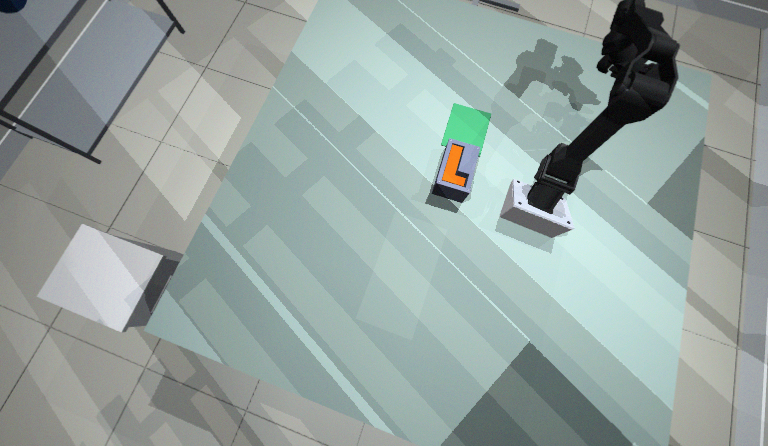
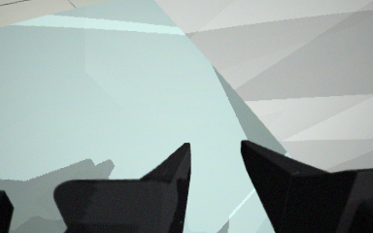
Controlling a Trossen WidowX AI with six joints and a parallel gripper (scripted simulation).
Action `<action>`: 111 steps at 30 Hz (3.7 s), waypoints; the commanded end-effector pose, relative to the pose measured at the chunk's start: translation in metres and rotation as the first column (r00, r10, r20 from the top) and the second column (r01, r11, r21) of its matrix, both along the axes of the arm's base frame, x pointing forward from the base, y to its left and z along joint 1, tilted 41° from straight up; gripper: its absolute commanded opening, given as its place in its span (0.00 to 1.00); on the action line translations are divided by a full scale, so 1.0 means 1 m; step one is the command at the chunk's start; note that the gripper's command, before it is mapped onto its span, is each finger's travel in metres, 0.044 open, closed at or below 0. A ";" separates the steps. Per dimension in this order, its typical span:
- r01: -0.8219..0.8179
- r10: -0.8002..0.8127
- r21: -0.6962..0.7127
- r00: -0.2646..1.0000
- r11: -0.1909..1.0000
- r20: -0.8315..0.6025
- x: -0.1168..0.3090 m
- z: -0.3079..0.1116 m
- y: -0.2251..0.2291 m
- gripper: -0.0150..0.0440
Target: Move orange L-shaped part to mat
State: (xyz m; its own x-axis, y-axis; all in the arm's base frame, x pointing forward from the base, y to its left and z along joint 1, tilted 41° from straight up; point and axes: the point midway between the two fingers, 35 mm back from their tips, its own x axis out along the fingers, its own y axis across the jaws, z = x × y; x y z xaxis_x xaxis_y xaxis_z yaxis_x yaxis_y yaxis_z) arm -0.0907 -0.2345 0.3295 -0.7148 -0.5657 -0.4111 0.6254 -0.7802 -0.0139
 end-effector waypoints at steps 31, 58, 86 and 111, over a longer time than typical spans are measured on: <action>-0.614 0.983 0.777 0.009 -0.139 0.182 0.368 -0.212 0.191 0.56; -0.183 0.872 0.947 -0.465 -0.265 0.154 0.316 -0.332 0.315 0.56; -0.183 0.872 0.947 -0.465 -0.264 0.153 0.319 -0.360 0.292 0.56; -0.191 0.872 0.943 -0.464 -0.273 0.158 0.321 -0.361 0.293 0.56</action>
